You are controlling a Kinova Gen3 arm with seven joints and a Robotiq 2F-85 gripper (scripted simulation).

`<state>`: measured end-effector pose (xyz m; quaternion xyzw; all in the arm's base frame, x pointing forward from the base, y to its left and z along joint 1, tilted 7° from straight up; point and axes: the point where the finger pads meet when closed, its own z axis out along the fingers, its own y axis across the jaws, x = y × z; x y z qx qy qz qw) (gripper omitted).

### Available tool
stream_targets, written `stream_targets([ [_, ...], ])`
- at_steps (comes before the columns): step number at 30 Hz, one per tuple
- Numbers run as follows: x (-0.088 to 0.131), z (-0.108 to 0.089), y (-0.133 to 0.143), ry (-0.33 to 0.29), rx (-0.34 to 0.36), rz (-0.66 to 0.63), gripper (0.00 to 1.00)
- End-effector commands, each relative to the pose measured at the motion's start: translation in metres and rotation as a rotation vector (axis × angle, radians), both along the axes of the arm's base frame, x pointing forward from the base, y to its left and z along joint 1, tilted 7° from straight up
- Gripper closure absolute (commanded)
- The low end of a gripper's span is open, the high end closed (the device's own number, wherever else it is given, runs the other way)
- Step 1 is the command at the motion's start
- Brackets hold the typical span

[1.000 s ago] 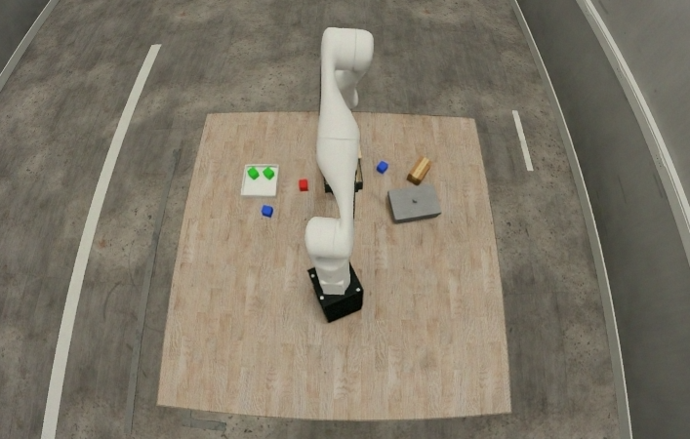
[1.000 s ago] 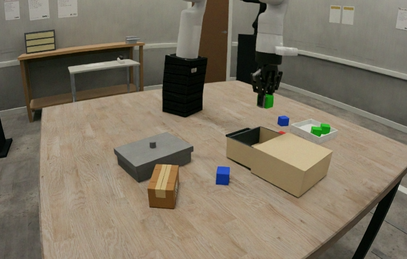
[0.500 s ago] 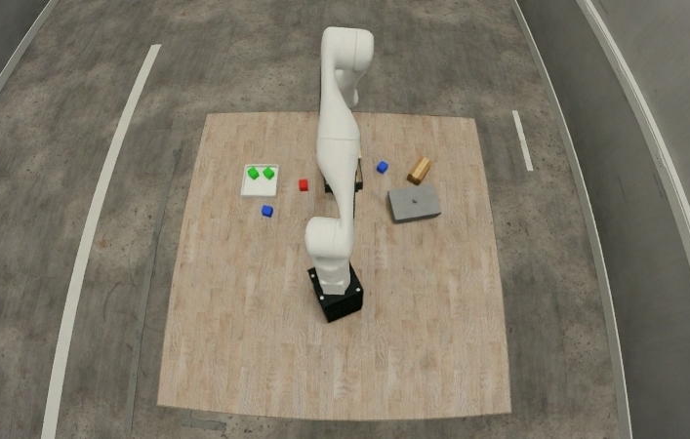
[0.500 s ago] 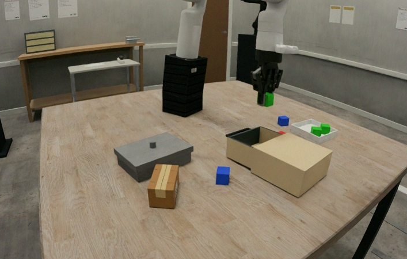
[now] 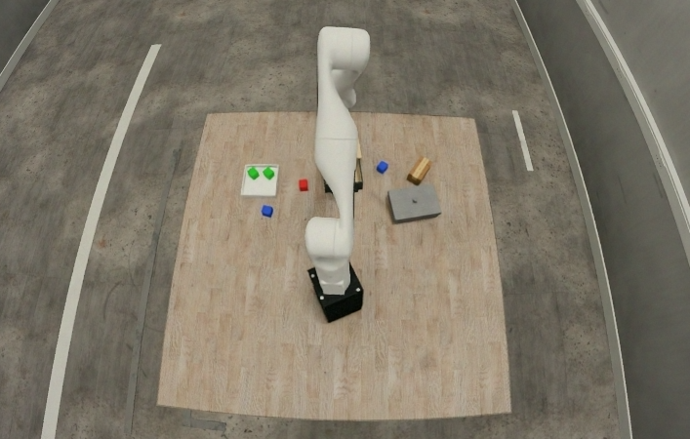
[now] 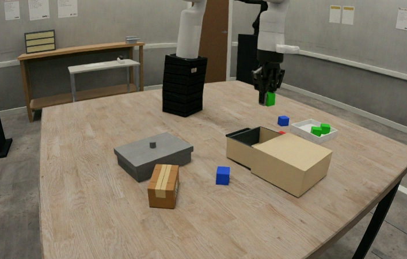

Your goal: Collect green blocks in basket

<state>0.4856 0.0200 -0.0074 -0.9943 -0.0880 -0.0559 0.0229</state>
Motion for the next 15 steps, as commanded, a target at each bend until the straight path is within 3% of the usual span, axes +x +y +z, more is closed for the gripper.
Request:
stream_targets([
  [1, 0.000, 0.001, 0.002, -0.001, 0.002, -0.018, 0.90],
  [15, -0.005, 0.002, 0.032, 0.010, 0.025, -0.231, 0.90],
])
